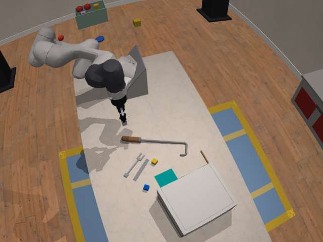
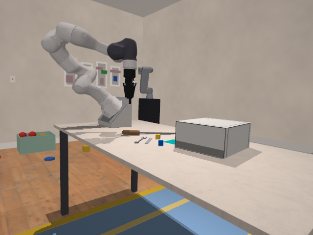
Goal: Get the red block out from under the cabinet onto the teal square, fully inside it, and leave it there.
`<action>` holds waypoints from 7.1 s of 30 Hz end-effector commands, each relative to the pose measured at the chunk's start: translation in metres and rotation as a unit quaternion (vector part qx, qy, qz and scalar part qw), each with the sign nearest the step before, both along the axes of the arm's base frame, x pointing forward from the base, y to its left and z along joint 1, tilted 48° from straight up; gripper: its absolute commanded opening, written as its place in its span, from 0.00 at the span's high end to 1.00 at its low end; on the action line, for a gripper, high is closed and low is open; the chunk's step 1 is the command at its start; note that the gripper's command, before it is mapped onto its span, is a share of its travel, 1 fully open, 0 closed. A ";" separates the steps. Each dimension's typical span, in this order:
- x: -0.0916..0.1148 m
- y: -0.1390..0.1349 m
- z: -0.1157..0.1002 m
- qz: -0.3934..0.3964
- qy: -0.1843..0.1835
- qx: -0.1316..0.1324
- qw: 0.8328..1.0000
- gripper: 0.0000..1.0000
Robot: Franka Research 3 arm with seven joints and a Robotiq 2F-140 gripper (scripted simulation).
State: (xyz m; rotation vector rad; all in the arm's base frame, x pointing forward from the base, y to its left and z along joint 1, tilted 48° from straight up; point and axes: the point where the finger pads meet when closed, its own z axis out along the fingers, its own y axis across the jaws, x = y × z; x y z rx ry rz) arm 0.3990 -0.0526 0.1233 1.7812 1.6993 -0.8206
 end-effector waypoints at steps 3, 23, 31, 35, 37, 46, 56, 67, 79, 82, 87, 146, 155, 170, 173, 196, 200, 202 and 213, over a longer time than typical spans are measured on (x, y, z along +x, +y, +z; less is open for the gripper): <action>0.000 -0.001 0.001 -0.080 -0.089 -0.009 0.993 1.00; 0.000 -0.001 0.001 -0.133 -0.147 -0.013 0.980 1.00; 0.000 -0.001 0.001 -0.133 -0.147 -0.013 0.980 1.00; 0.000 -0.001 0.001 -0.133 -0.147 -0.013 0.980 1.00; 0.000 -0.001 0.001 -0.133 -0.147 -0.013 0.980 1.00; 0.000 -0.001 0.001 -0.133 -0.147 -0.013 0.980 1.00; 0.000 -0.001 0.001 -0.133 -0.147 -0.013 0.980 1.00; 0.000 -0.001 0.001 -0.133 -0.147 -0.013 0.980 0.67; 0.000 -0.001 0.001 -0.133 -0.147 -0.013 0.980 0.67; 0.000 -0.001 0.001 -0.133 -0.147 -0.013 0.980 0.67; 0.000 -0.001 0.001 -0.133 -0.147 -0.013 0.980 0.67; -0.008 -0.090 -0.080 -0.133 -0.148 -0.014 0.980 0.67; -0.008 -0.093 -0.083 -0.133 -0.148 -0.014 0.980 0.67; -0.008 -0.093 -0.083 -0.133 -0.148 -0.014 0.980 0.67; -0.008 -0.093 -0.083 -0.133 -0.148 -0.014 0.980 0.67; -0.008 -0.093 -0.083 -0.133 -0.148 -0.014 0.980 0.67; -0.008 -0.093 -0.083 -0.133 -0.148 -0.014 0.980 0.67; -0.008 -0.093 -0.083 -0.133 -0.148 -0.014 0.980 0.67; -0.008 -0.093 -0.083 -0.133 -0.148 -0.014 0.980 0.67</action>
